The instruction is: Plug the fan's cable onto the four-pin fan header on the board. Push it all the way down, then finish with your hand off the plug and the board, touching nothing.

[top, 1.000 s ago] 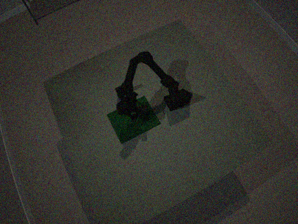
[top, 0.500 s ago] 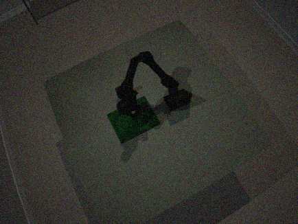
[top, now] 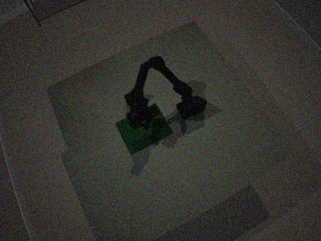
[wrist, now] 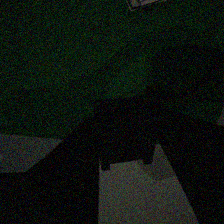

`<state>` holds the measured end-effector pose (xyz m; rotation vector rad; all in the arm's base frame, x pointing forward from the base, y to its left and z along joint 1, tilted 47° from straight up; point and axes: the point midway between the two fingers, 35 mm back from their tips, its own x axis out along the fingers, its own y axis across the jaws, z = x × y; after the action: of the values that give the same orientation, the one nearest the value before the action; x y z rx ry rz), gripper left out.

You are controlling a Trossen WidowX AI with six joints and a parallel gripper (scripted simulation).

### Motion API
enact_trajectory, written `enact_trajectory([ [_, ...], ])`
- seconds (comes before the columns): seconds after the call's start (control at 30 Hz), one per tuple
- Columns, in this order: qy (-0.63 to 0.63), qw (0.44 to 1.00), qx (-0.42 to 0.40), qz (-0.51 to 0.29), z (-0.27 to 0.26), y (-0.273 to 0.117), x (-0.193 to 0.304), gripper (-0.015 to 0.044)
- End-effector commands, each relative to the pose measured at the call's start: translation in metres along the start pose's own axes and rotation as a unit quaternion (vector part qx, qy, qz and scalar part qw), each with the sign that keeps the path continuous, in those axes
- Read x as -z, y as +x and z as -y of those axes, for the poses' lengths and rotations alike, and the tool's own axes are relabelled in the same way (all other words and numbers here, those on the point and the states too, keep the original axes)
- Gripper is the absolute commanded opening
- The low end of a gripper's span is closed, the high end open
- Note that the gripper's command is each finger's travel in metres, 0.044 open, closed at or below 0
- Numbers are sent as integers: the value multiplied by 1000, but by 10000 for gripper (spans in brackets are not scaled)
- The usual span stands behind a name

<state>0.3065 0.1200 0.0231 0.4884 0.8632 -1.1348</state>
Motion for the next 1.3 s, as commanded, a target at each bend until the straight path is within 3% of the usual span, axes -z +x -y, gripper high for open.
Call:
enact_trajectory([
  [0.0,-73,997,4,6,1,0,1,0],
  [0.63,-388,921,32,16,5,0,6,0],
  [1.27,-662,747,64,11,10,-1,11,0],
])
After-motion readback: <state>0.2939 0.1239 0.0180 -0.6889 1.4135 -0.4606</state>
